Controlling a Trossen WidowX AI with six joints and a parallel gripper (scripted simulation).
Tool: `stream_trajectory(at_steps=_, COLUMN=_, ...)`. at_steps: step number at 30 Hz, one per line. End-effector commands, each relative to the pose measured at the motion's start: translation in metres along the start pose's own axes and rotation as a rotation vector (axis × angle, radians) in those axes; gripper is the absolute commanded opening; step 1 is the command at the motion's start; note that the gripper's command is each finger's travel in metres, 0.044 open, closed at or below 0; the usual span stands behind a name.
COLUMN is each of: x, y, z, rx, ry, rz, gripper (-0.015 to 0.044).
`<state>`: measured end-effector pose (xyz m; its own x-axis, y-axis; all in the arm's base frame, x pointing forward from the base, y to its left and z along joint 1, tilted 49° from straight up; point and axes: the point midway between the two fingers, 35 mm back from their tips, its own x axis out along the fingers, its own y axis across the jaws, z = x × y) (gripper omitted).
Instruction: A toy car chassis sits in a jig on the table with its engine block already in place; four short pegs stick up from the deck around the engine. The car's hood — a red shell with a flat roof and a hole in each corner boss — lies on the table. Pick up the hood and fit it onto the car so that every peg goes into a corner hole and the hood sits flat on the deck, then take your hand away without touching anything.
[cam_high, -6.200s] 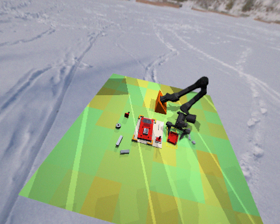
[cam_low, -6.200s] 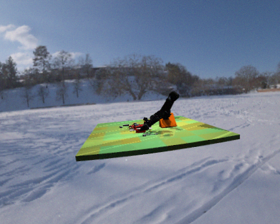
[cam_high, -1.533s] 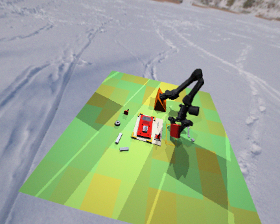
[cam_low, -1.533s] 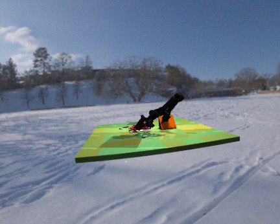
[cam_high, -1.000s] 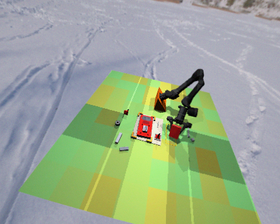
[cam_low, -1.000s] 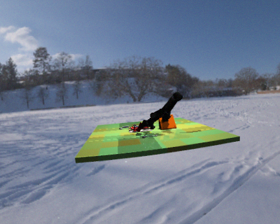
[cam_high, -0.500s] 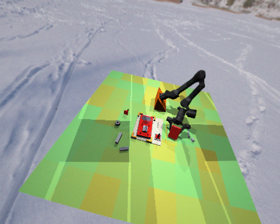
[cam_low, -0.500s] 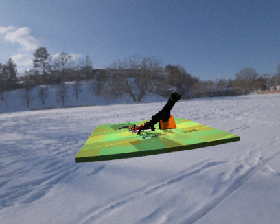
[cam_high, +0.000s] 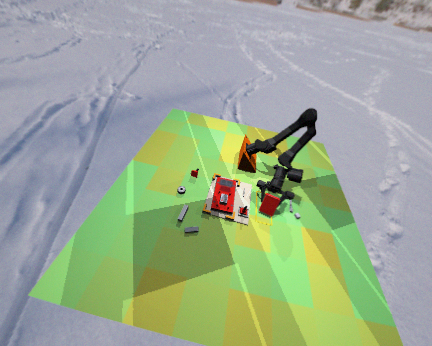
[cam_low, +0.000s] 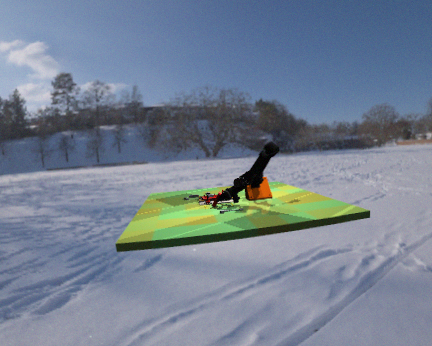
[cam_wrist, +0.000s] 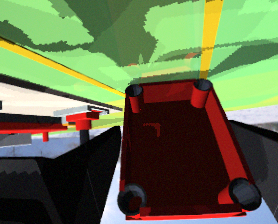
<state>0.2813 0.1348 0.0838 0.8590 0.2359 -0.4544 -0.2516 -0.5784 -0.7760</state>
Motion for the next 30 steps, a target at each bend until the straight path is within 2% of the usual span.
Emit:
stream_trajectory(at_steps=1, x=0.0, y=0.0, z=0.0, rx=-0.003, ry=0.001, rz=0.0, gripper=0.044)
stream_trajectory(at_steps=8, x=-0.017, y=-0.009, z=-0.009, rx=-0.013, ry=-0.003, rz=0.001, gripper=0.044)
stream_trajectory(at_steps=22, x=-0.109, y=-0.009, z=-0.037, rx=-0.059, ry=-0.022, rz=0.01, gripper=0.044)
stream_trajectory(at_steps=23, x=-0.091, y=-0.011, z=-0.034, rx=-0.05, ry=-0.016, rz=0.019, gripper=0.044)
stream_trajectory(at_steps=30, x=-0.091, y=-0.011, z=-0.034, rx=-0.05, ry=-0.016, rz=0.019, gripper=0.044)
